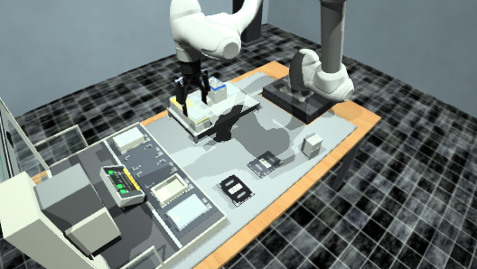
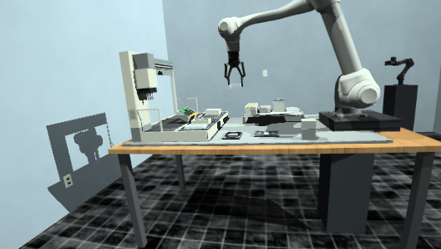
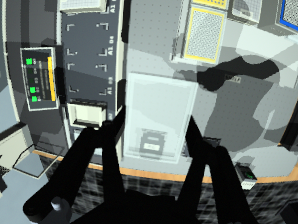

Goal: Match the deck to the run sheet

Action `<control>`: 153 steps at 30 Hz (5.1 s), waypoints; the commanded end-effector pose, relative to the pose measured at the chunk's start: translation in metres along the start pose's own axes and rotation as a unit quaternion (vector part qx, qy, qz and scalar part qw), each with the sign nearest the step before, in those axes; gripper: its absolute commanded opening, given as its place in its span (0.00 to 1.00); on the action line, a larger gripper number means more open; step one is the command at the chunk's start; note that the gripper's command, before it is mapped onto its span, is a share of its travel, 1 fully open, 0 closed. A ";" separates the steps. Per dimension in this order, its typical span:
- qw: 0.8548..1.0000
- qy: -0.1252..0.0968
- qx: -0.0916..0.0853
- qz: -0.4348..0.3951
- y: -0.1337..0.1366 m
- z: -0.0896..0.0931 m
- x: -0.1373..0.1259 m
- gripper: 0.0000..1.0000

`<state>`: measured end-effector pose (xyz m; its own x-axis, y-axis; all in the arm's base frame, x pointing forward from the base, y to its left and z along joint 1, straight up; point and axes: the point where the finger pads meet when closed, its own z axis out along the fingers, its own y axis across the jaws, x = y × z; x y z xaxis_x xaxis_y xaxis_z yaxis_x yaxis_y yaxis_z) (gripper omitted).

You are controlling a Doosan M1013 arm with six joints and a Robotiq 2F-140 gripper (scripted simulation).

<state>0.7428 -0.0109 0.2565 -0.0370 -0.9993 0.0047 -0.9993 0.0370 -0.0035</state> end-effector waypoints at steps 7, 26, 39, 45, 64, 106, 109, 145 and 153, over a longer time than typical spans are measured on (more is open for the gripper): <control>1.000 0.000 0.001 0.000 0.043 -0.001 0.001 0.10; 1.000 0.000 0.001 0.000 0.127 -0.001 0.004 0.10; 1.000 0.000 0.001 0.000 0.182 -0.001 0.006 0.10; 1.000 0.000 0.001 0.000 0.201 -0.001 0.007 0.10; 1.000 0.000 0.001 0.000 0.199 -0.001 0.086 0.10; 1.000 0.000 0.001 0.000 0.196 -0.001 0.158 0.10; 1.000 0.000 0.001 0.000 0.196 -0.001 0.158 0.10; 1.000 0.000 0.001 0.000 0.196 0.019 0.158 0.10; 1.000 0.000 0.001 0.000 0.196 0.029 0.158 0.10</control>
<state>0.5404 -0.1620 0.2286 -0.0370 -0.9993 0.0046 -0.9993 0.0370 -0.0038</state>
